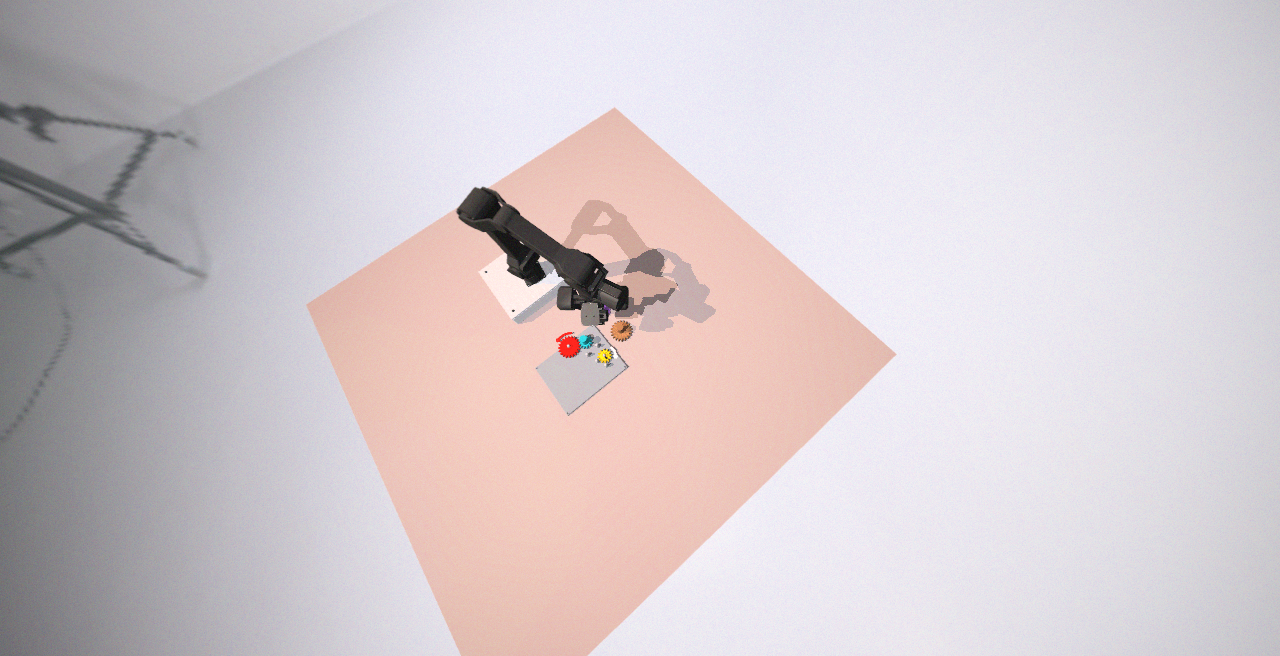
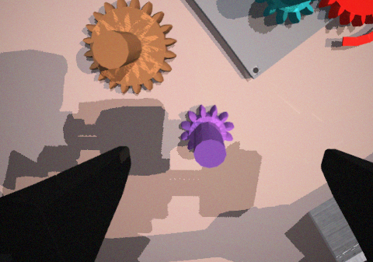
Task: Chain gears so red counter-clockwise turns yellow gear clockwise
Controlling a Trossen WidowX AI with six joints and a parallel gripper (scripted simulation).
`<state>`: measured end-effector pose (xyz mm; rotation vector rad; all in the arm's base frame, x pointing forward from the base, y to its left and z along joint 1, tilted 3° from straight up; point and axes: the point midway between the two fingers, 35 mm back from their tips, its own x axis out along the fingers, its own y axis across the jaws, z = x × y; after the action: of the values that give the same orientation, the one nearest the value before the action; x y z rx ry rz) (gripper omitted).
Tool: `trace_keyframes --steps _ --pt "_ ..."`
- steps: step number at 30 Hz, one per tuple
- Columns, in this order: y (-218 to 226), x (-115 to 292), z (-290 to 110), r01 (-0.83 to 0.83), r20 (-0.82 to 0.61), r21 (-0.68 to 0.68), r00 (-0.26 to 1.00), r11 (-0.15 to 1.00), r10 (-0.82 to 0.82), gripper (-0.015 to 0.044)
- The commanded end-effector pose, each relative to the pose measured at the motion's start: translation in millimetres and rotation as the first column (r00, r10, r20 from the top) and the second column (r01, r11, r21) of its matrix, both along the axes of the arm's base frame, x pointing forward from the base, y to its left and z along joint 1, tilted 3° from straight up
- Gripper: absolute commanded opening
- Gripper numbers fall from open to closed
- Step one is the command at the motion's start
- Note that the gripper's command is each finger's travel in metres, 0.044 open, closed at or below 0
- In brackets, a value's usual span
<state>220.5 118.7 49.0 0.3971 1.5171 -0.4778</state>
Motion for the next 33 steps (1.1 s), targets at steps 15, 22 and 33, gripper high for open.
trace_keyframes --steps 15,22,33 --pt "13 -13 -15 0.277 0.026 0.022 0.96 0.961 -0.277 0.044" --pt "12 -13 -22 0.277 0.026 0.022 0.96 0.961 -0.277 0.044" --pt "12 -13 -40 0.277 0.026 0.022 0.96 0.961 -0.277 0.044"
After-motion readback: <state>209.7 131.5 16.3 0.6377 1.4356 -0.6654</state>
